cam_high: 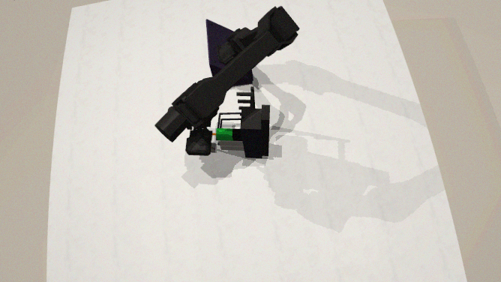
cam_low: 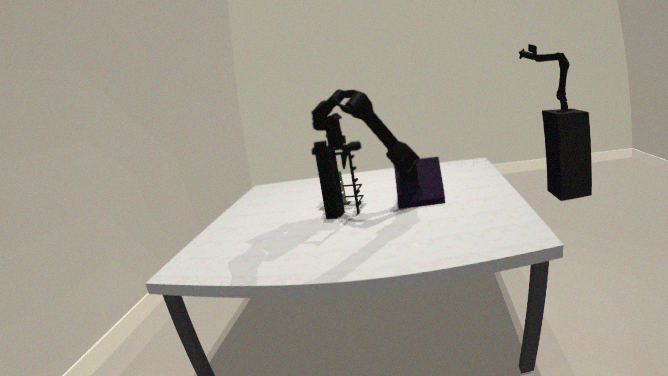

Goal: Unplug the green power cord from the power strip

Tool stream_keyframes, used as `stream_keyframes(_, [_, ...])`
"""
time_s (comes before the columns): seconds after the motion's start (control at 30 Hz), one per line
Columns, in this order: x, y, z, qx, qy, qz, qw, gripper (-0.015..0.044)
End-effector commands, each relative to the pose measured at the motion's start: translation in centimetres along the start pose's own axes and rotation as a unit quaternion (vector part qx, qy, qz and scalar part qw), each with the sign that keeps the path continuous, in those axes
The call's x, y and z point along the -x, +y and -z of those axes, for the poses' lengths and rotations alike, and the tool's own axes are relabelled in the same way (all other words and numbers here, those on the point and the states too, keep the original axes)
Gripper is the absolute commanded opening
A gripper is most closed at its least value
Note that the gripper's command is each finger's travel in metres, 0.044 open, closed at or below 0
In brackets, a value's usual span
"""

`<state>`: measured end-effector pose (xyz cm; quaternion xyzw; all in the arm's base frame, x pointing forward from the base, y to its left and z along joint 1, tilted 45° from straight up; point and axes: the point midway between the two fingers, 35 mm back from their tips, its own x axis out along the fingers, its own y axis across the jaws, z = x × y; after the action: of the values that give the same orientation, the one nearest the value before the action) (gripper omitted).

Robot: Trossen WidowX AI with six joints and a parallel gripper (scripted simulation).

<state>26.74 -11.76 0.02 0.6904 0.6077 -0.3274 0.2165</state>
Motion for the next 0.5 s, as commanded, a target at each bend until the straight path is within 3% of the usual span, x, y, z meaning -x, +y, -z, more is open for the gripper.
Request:
stream_keyframes(0.0, [-0.1,0.0,0.3,-0.003,0.003,0.001,1.000,0.0160])
stream_keyframes(0.47, [0.0,0.0,2.6,-0.004,0.003,0.001,1.000,0.0160])
